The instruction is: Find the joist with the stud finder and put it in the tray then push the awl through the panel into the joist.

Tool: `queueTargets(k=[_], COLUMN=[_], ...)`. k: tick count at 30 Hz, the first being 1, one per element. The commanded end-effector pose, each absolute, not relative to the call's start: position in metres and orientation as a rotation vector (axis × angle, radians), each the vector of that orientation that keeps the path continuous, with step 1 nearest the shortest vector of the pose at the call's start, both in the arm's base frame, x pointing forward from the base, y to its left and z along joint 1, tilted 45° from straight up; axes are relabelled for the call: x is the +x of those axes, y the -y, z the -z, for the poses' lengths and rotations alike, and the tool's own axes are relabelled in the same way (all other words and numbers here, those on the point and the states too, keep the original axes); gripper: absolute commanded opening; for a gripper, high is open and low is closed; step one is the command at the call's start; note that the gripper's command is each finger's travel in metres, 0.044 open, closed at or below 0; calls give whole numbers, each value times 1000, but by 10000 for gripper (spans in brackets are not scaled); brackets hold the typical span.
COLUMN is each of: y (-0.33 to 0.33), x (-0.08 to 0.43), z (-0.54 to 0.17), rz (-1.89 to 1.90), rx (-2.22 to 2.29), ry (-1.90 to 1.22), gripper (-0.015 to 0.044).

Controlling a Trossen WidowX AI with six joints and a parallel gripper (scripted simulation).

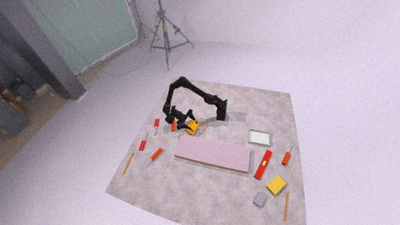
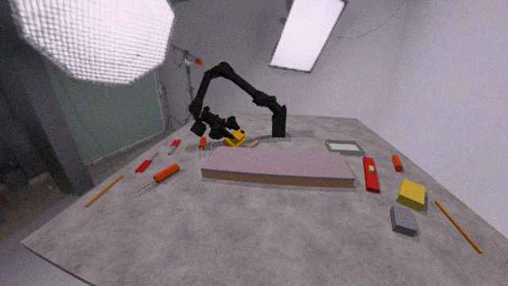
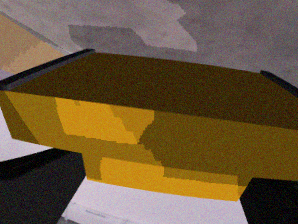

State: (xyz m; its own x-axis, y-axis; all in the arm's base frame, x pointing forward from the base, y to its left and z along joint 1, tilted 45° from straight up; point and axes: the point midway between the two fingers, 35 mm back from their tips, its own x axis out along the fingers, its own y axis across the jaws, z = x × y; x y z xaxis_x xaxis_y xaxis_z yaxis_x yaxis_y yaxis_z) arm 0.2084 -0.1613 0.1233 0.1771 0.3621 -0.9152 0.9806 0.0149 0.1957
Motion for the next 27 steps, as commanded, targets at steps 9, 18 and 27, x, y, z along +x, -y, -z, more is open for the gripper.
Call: queueTargets(k=[9, 18, 27], y=[161, 163, 167], x=[208, 208, 206], z=[-123, -127, -137], rz=[831, 832, 832], rx=[1516, 1516, 1515], ry=[-1344, -1344, -1343], gripper=[440, 440, 440])
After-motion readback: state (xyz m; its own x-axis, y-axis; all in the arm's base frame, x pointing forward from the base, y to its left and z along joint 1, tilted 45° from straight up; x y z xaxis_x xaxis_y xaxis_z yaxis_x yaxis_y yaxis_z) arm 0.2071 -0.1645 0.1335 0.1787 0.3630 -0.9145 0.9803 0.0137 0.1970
